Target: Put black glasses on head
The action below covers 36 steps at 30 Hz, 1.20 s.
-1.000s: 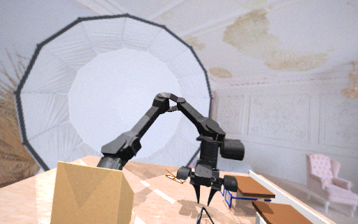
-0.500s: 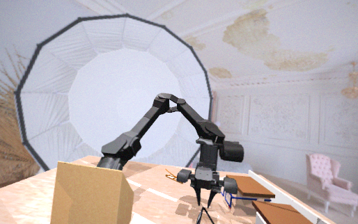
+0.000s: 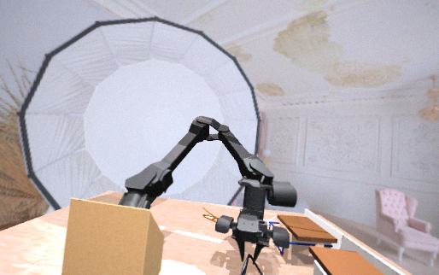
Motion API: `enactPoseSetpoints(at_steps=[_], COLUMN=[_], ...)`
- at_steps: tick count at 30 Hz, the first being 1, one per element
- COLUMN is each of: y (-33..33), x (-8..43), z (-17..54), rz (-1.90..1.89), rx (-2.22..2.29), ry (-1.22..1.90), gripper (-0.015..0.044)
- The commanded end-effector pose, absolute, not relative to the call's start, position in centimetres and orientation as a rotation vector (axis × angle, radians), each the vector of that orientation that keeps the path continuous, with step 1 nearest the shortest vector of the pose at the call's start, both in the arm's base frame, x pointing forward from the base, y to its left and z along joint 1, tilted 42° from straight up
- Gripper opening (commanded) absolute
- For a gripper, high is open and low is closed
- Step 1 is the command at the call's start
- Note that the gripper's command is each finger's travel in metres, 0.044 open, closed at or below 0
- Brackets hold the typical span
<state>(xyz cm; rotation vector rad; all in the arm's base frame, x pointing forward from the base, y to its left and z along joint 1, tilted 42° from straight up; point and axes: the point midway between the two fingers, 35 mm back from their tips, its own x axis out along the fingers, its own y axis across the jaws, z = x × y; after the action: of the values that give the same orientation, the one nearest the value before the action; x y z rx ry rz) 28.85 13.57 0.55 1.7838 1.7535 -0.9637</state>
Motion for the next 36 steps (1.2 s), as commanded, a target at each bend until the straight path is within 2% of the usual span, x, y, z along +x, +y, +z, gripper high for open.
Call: enactPoseSetpoints(at_steps=[1,26,36], y=[14.0,15.2,15.2], x=[28.6,28.6,28.4], z=[-0.1,-1.5,-1.4], rz=[-0.976,-0.975,-0.971], rx=[1.788,1.789,1.786], ry=[1.761,1.764,1.759], gripper=[0.012,0.012,0.0053])
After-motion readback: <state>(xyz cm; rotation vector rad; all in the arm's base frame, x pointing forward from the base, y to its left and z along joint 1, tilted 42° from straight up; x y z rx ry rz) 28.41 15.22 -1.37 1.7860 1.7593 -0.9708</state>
